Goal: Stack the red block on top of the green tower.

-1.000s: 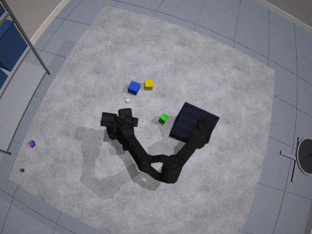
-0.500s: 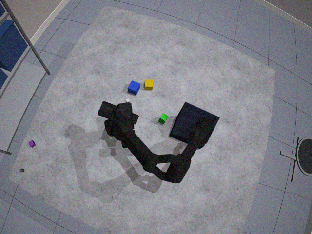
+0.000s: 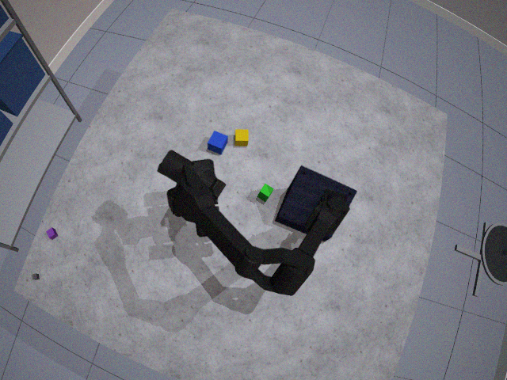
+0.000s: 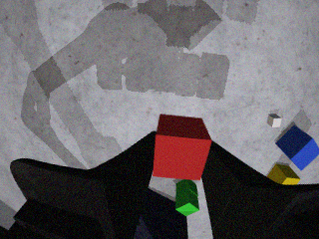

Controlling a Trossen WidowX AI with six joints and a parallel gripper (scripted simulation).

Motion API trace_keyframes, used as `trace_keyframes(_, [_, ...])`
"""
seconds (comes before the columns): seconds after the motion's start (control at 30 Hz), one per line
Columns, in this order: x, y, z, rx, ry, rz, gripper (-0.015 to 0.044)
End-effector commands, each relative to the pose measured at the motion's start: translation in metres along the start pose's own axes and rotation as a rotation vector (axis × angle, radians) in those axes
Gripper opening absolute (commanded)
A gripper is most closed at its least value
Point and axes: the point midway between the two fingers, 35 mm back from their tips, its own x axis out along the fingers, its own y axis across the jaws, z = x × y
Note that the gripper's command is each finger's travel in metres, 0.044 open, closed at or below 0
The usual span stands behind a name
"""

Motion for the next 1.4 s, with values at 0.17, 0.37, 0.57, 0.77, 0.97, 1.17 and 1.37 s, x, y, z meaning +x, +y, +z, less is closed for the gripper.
trace_keyframes(0.17, [-0.007, -0.023, -0.032, -0.002, 0.003, -0.021, 0.0])
trace_keyframes(0.37, [-0.009, -0.041, -0.07, 0.002, 0.01, -0.032, 0.0])
trace_keyframes(0.57, [-0.01, -0.051, -0.108, 0.004, 0.013, -0.032, 0.0])
trace_keyframes(0.77, [-0.008, -0.052, -0.144, 0.003, 0.012, -0.024, 0.0])
trace_keyframes(0.97, [-0.004, -0.047, -0.176, 0.0, 0.006, -0.008, 0.0])
trace_keyframes(1.17, [0.004, -0.046, -0.182, -0.001, 0.003, -0.004, 0.0])
trace_keyframes(1.37, [0.027, -0.045, -0.182, -0.001, 0.002, -0.003, 0.0])
